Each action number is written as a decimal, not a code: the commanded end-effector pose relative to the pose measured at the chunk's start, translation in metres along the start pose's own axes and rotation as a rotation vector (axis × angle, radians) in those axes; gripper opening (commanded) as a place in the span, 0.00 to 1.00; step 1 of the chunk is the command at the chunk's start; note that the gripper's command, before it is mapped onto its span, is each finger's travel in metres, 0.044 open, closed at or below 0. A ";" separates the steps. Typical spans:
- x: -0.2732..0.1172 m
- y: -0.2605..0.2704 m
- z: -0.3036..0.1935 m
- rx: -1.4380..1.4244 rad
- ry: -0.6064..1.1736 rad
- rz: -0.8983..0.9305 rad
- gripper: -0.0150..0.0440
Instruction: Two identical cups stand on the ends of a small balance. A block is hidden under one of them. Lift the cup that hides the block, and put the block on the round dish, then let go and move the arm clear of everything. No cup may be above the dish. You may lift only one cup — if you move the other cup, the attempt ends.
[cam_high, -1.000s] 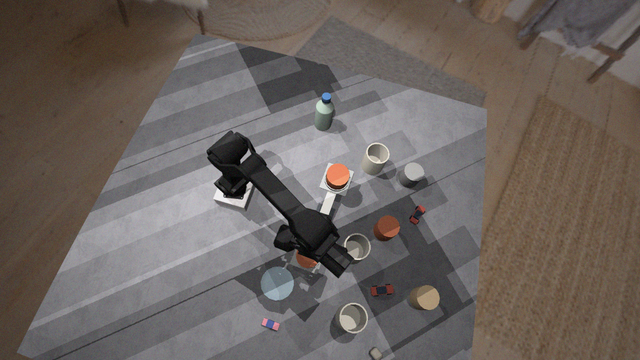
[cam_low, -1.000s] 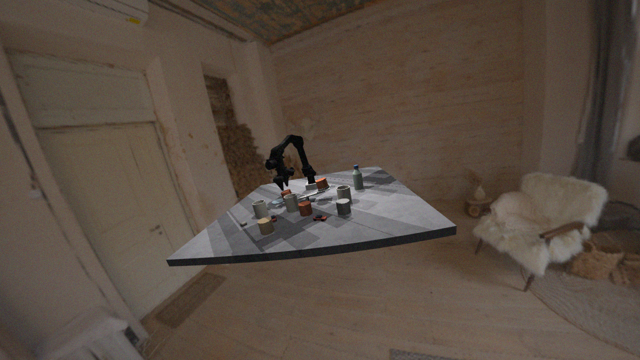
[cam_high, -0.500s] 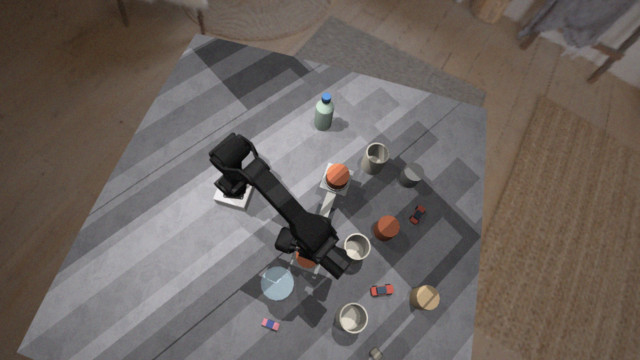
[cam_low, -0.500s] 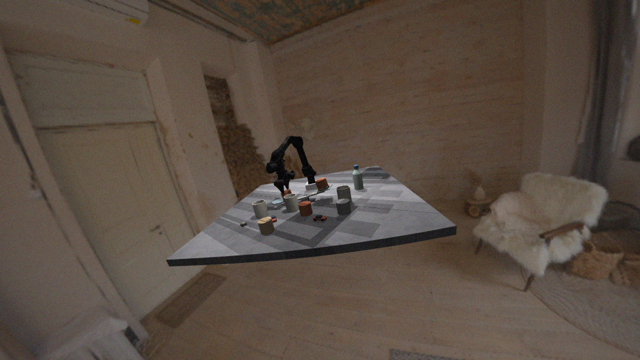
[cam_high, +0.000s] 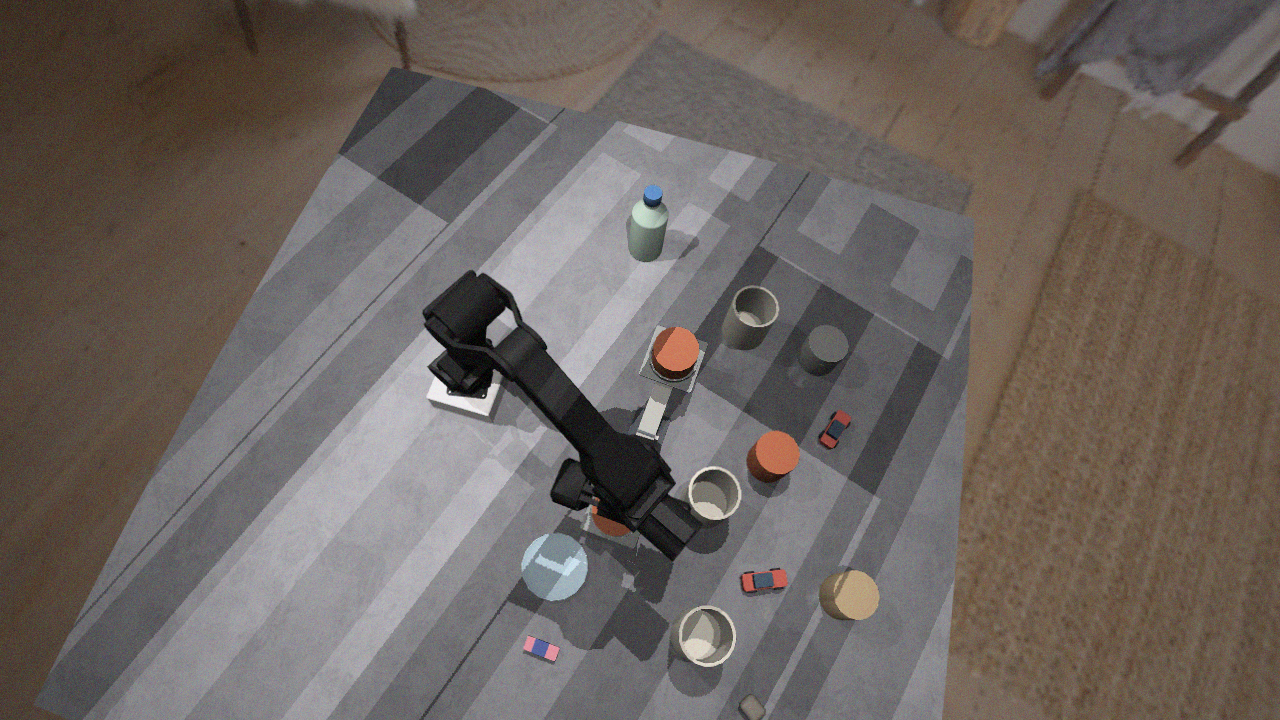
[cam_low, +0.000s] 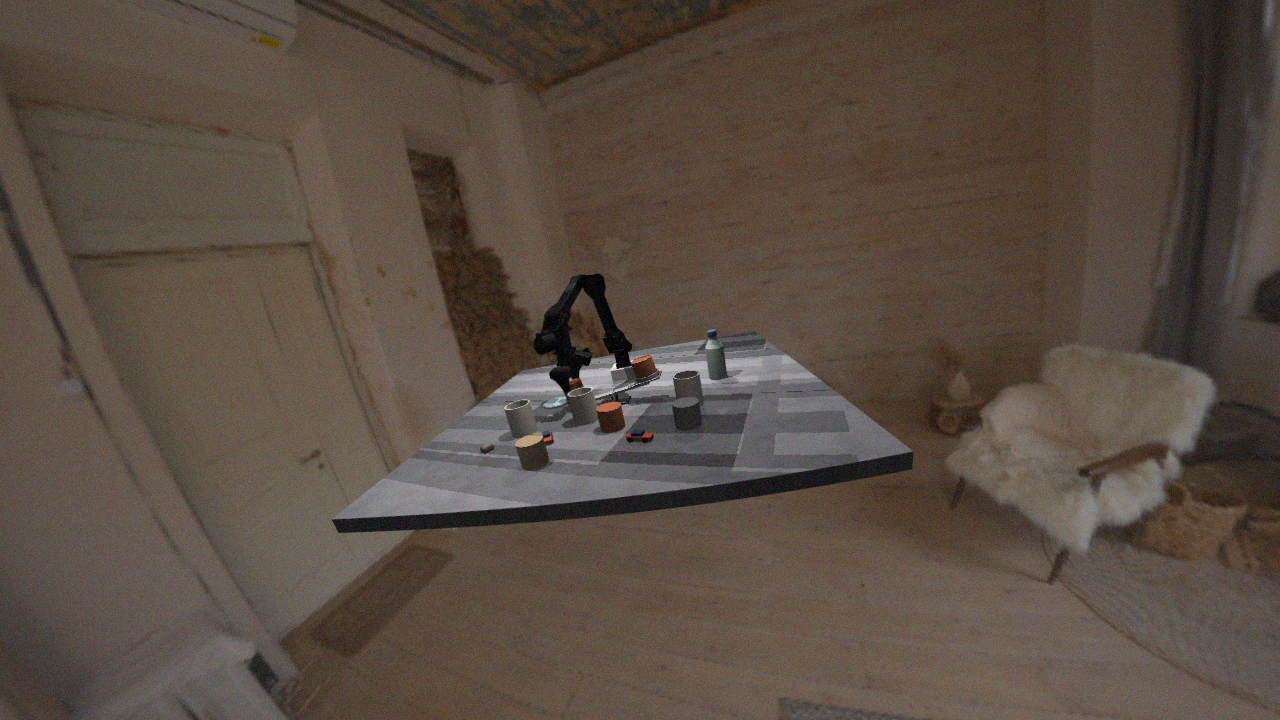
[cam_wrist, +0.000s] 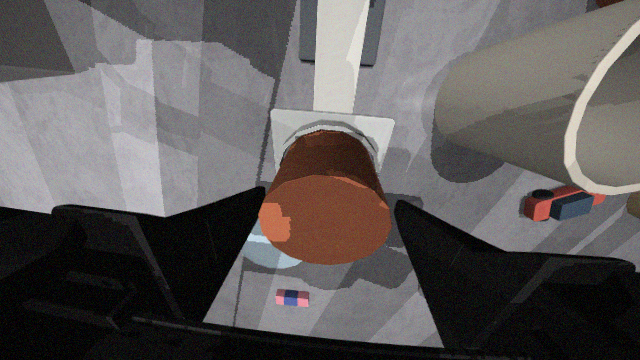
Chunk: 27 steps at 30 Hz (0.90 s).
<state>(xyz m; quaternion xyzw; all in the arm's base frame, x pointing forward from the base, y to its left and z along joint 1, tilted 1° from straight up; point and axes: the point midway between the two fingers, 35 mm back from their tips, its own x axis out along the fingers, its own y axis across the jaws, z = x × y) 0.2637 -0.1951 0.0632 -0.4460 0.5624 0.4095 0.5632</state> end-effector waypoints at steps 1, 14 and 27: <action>0.008 0.002 0.002 -0.005 -0.008 0.006 1.00; 0.018 0.003 0.002 -0.005 -0.008 0.007 0.88; 0.016 0.003 0.002 -0.005 -0.008 0.007 0.56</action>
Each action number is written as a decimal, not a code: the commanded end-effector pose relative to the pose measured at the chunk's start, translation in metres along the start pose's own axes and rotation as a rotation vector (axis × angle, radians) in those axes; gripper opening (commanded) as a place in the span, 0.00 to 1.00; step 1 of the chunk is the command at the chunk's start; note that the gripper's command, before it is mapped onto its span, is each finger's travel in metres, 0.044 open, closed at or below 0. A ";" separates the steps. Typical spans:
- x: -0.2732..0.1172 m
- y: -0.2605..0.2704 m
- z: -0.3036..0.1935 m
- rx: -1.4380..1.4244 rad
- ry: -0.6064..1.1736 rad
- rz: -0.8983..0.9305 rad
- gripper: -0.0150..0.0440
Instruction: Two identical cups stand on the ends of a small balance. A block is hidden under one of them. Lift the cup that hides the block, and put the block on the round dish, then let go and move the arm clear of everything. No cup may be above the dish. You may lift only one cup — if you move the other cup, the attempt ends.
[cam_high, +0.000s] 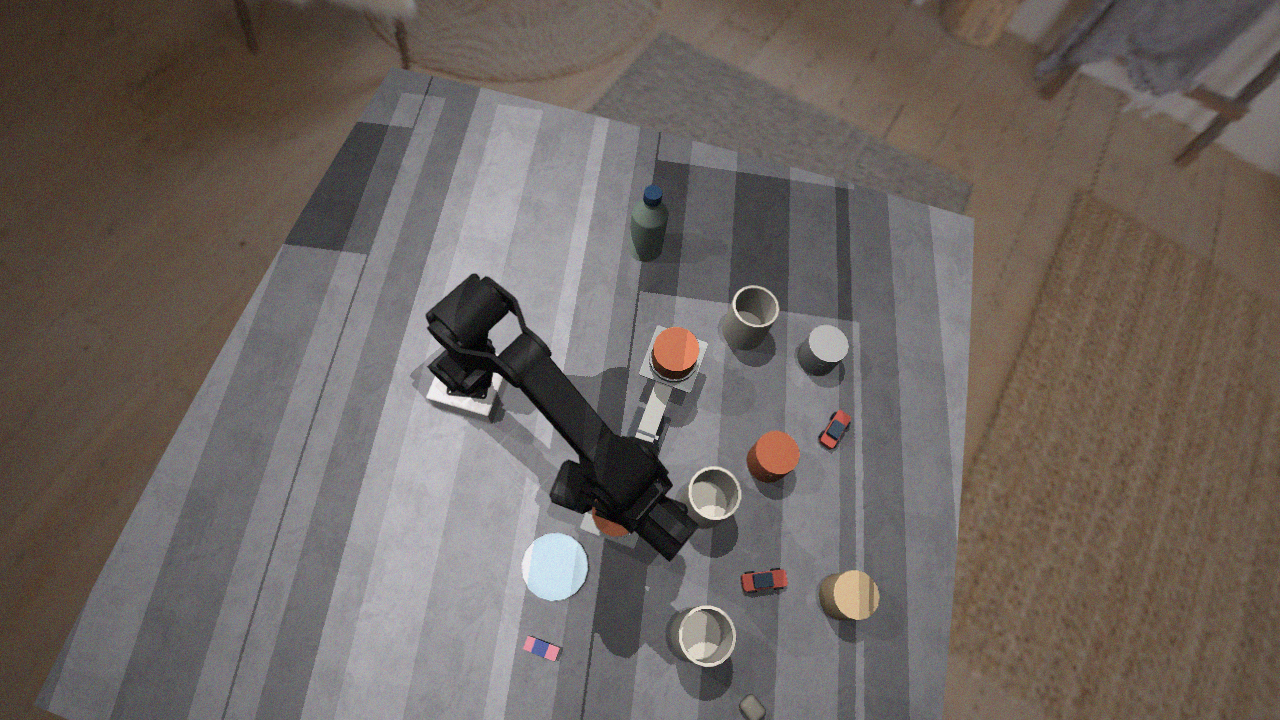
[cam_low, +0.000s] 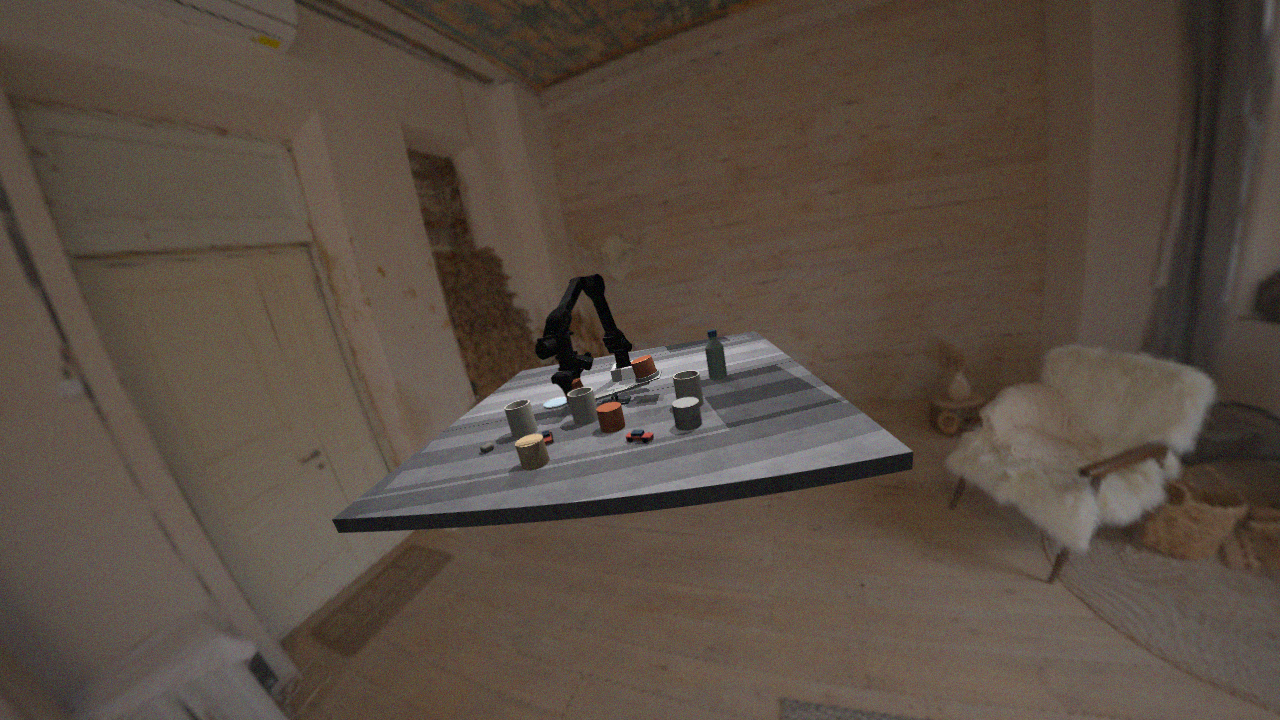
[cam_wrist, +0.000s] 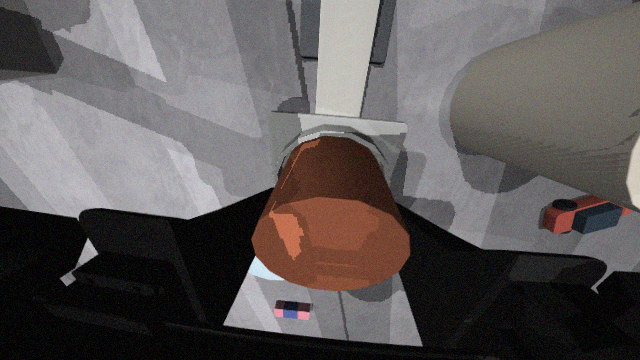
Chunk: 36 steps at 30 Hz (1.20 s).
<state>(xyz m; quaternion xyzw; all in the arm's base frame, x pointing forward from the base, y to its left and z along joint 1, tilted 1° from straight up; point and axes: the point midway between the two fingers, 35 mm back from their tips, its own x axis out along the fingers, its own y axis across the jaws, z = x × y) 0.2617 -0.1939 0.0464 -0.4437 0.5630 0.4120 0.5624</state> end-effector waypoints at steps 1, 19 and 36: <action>-0.002 0.000 0.001 -0.005 -0.006 0.000 0.52; -0.024 -0.005 -0.001 -0.005 -0.006 -0.001 0.25; -0.046 -0.007 -0.002 -0.005 -0.006 -0.001 0.25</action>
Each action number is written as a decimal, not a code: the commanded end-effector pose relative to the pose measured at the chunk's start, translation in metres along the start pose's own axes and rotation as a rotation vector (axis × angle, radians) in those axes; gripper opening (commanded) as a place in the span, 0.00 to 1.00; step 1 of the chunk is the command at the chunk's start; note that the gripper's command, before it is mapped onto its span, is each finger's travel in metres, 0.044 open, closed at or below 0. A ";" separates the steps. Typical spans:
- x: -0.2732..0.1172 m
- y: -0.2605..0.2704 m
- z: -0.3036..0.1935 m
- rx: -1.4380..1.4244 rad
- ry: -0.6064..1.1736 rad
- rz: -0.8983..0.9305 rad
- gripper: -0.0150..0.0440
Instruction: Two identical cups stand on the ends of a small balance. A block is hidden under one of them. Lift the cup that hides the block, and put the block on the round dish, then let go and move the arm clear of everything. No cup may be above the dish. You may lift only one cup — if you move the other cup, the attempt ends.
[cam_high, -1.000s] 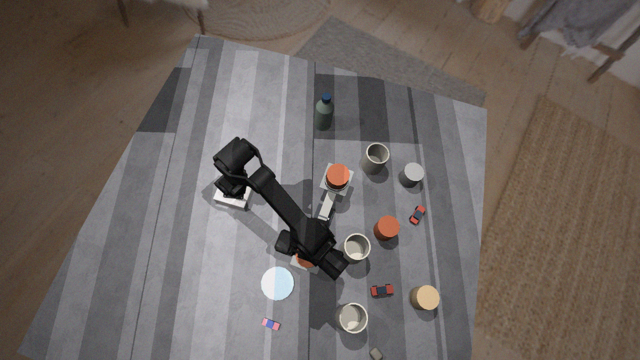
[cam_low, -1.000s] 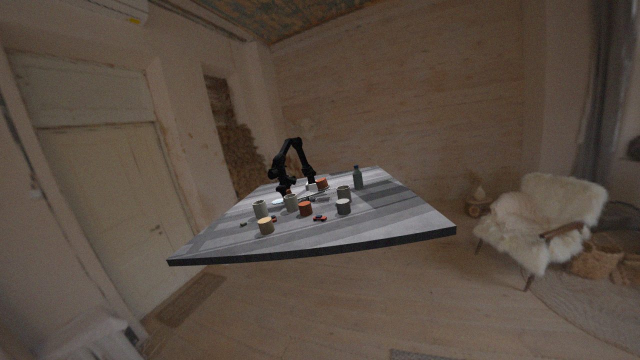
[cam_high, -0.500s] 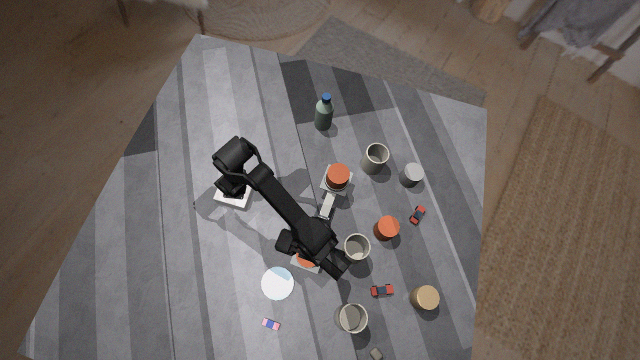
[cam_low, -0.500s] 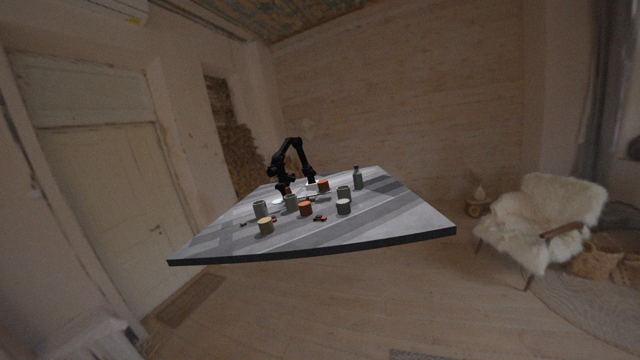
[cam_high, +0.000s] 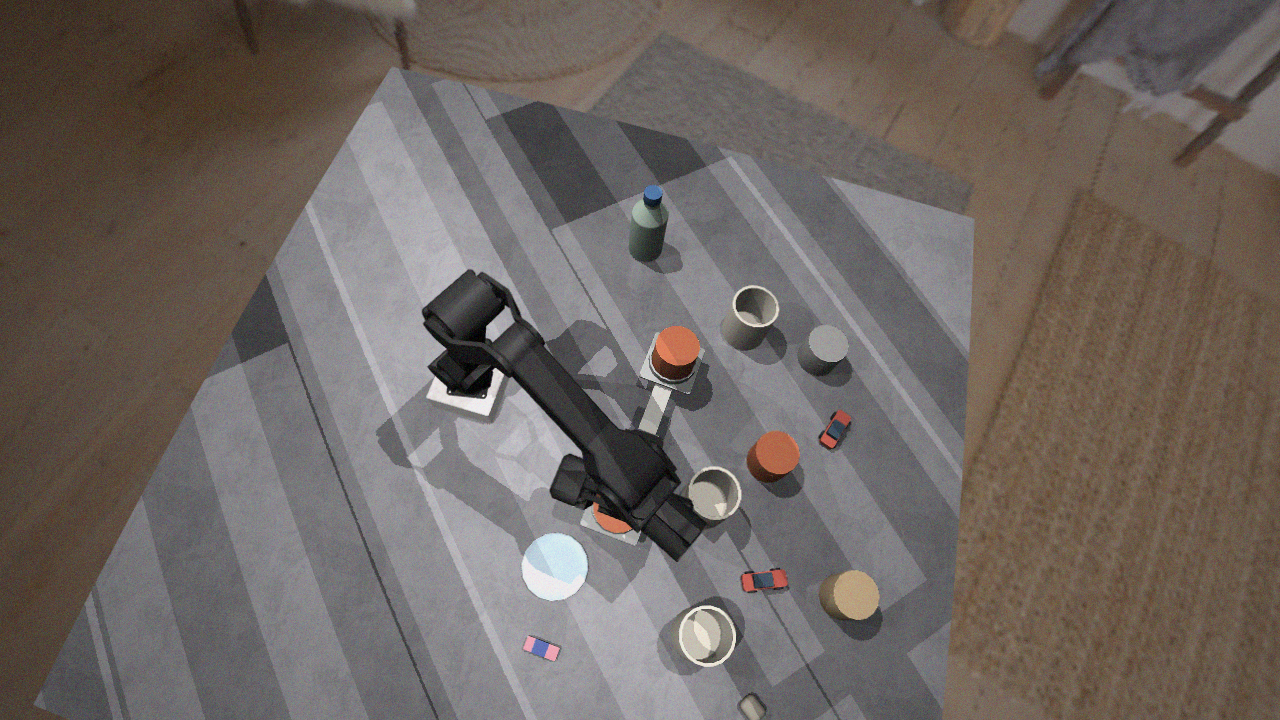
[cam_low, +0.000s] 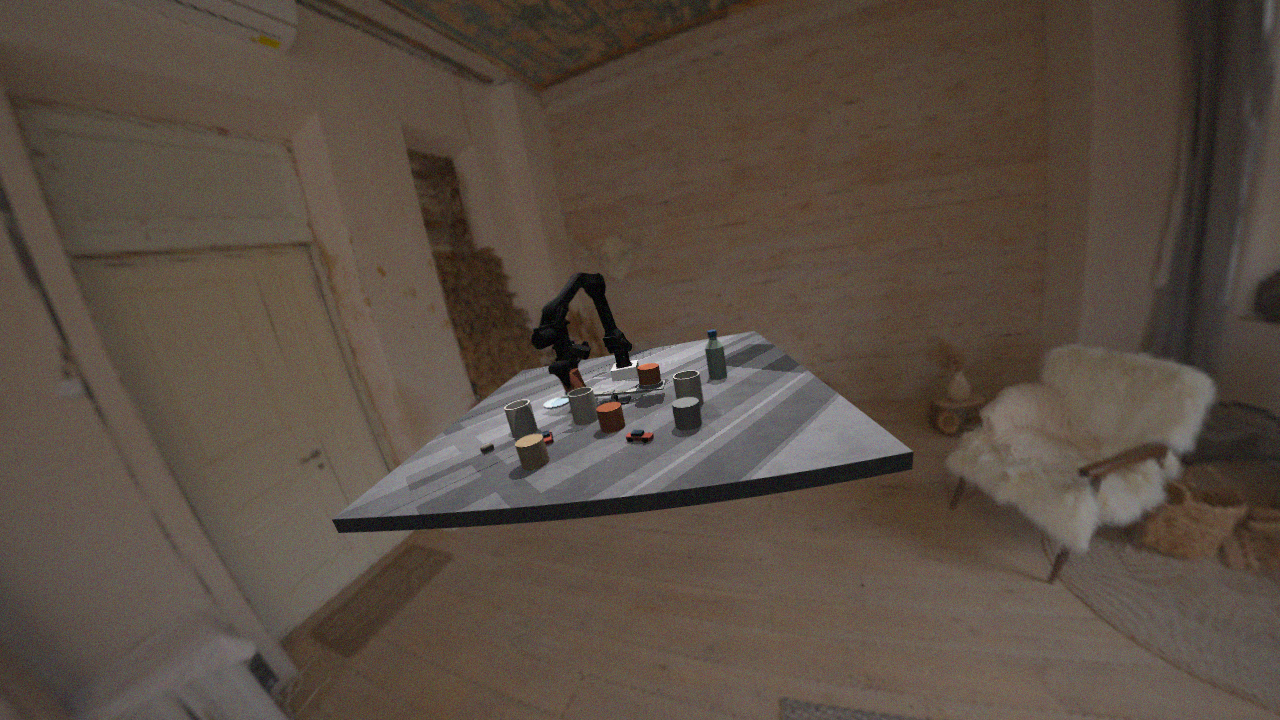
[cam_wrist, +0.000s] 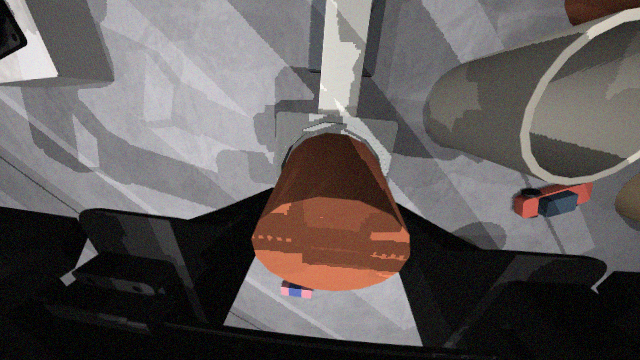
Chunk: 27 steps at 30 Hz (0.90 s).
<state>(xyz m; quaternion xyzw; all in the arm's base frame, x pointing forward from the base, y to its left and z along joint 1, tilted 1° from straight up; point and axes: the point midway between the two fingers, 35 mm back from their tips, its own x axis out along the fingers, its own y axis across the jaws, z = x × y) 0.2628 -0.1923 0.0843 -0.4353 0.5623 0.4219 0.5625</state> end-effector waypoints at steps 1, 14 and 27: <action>-0.009 -0.005 -0.003 -0.003 0.011 -0.021 0.25; -0.026 -0.005 -0.003 -0.003 0.011 -0.021 0.25; -0.043 -0.004 -0.002 -0.003 0.011 -0.021 0.25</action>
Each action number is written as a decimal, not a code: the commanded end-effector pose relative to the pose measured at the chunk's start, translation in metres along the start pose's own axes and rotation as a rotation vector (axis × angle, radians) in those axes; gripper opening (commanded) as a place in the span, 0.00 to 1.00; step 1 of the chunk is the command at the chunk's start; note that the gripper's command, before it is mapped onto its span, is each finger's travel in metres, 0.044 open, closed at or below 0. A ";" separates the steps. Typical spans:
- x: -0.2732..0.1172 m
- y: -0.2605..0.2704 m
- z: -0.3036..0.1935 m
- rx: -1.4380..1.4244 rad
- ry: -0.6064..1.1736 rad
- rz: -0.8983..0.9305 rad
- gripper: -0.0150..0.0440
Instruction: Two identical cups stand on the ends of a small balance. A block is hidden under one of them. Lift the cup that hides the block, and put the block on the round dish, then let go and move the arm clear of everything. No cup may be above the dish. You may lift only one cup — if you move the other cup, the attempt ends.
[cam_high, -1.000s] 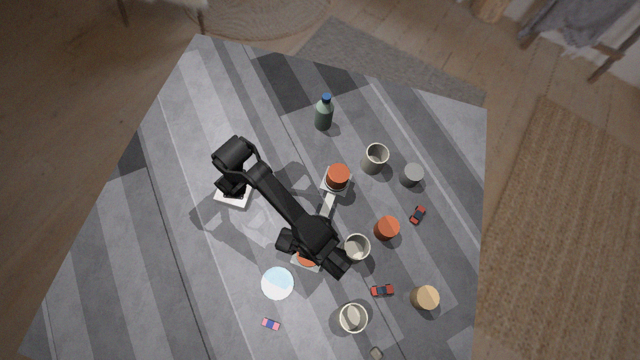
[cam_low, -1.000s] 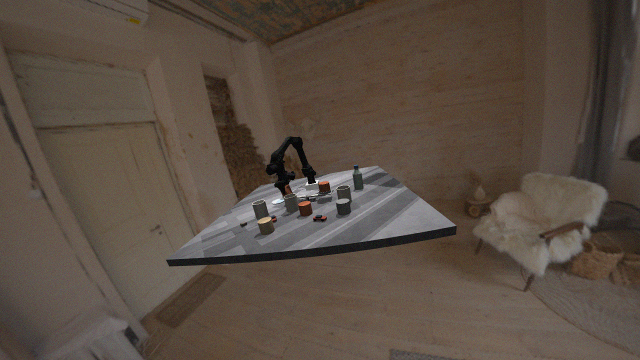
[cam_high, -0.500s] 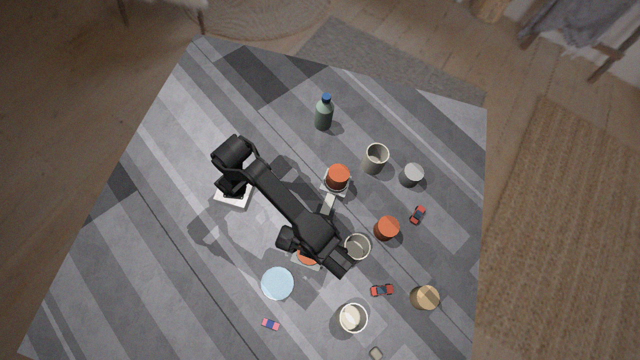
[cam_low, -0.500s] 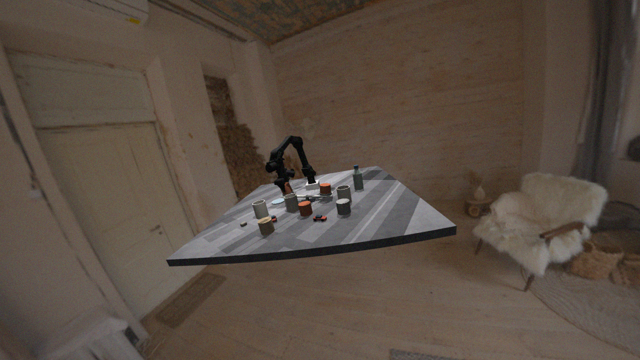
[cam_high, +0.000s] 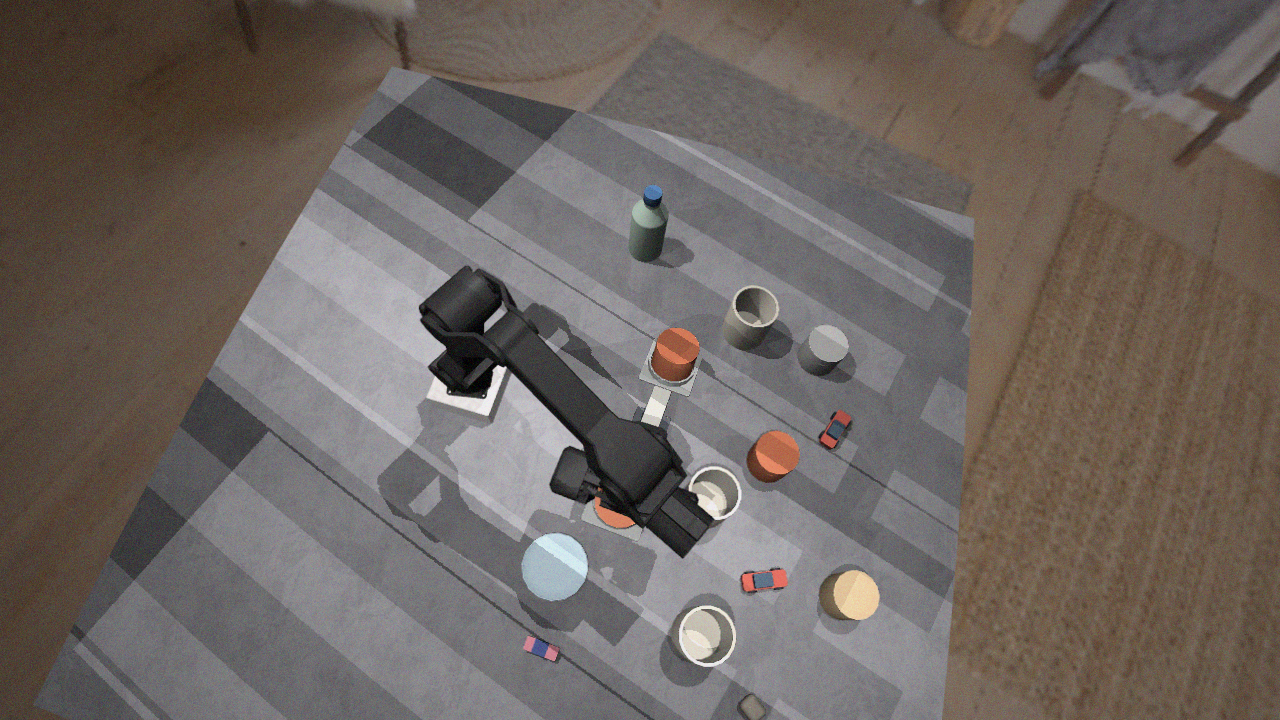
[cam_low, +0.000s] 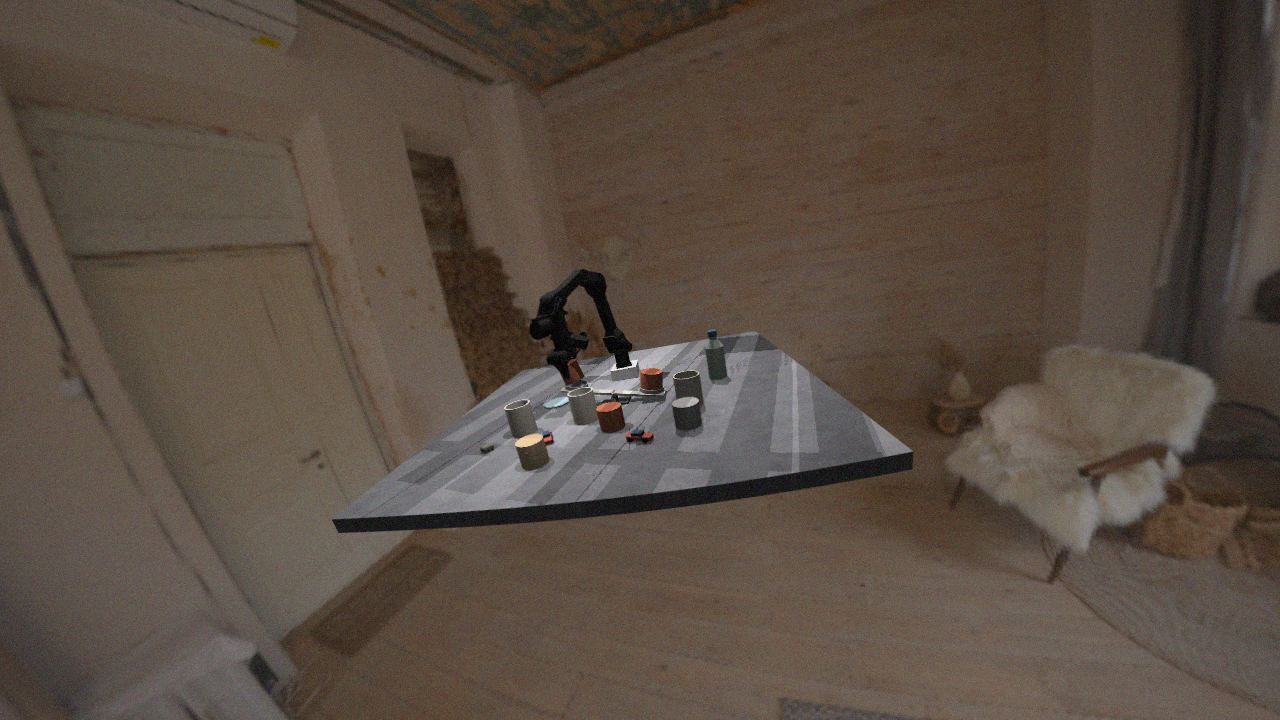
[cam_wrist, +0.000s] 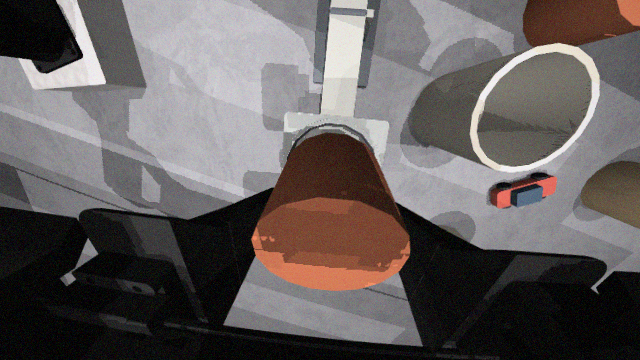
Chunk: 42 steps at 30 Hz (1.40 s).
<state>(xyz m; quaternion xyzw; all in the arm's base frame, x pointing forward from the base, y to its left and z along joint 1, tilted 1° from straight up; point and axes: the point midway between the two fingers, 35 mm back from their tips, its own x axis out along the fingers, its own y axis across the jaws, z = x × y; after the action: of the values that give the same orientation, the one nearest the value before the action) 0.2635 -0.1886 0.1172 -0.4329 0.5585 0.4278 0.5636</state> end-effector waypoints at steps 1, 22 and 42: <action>-0.011 -0.004 -0.006 0.003 0.024 -0.026 0.25; -0.038 -0.001 -0.004 0.003 0.024 -0.025 0.25; -0.052 0.005 -0.001 0.005 0.013 -0.011 0.25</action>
<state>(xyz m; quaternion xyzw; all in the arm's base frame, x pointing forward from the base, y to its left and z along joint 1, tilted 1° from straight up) 0.2578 -0.1878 0.1703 -0.4379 0.5606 0.4200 0.5635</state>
